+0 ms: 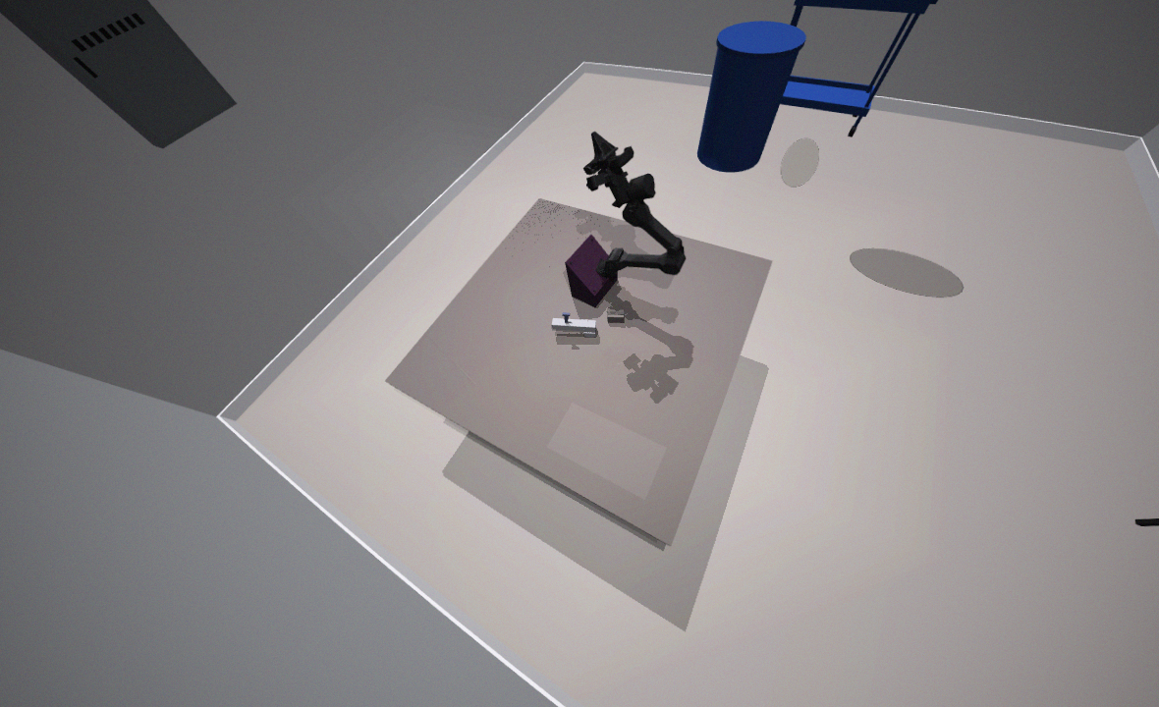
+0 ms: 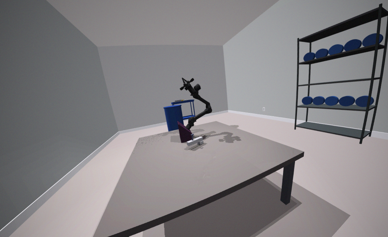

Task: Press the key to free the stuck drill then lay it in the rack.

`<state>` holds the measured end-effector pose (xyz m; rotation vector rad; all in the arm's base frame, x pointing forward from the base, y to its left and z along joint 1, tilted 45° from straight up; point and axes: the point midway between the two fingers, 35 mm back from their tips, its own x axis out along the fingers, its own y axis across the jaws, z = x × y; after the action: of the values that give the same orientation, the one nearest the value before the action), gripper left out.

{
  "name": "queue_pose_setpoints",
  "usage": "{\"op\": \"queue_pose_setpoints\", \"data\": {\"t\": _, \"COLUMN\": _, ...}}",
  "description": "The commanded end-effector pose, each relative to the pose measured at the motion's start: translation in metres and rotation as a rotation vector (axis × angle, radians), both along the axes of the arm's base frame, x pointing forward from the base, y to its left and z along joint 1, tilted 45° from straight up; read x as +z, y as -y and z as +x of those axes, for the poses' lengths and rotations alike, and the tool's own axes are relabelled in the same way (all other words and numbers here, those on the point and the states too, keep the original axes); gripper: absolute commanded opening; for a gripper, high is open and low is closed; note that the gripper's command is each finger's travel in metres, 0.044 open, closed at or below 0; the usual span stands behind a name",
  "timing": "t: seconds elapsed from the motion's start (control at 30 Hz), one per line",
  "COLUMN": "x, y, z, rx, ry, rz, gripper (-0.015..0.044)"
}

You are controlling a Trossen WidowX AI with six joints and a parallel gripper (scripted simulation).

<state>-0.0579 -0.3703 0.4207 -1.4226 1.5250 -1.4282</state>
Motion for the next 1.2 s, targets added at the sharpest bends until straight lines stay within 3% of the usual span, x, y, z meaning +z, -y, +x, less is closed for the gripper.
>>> {"op": "queue_pose_setpoints", "data": {"t": 0.0, "x": -0.030, "y": 0.023, "z": 0.032, "rx": 0.123, "ry": 0.026, "rz": 0.120, "gripper": 0.0000}}
{"op": "queue_pose_setpoints", "data": {"t": 0.4, "x": -0.105, "y": 0.046, "z": 0.110, "rx": 0.358, "ry": 0.157, "rz": 0.400, "gripper": 0.0000}}
{"op": "queue_pose_setpoints", "data": {"t": 0.63, "x": -0.190, "y": 0.035, "z": 0.187, "rx": 0.570, "ry": 0.253, "rz": 0.772, "gripper": 0.0000}}
{"op": "queue_pose_setpoints", "data": {"t": 0.87, "x": -0.270, "y": -0.017, "z": 0.258, "rx": 0.718, "ry": 0.351, "rz": 1.216, "gripper": 0.0000}}
{"op": "queue_pose_setpoints", "data": {"t": 1.17, "x": -0.342, "y": -0.129, "z": 0.314, "rx": 0.713, "ry": 0.452, "rz": 1.859, "gripper": 0.0000}}
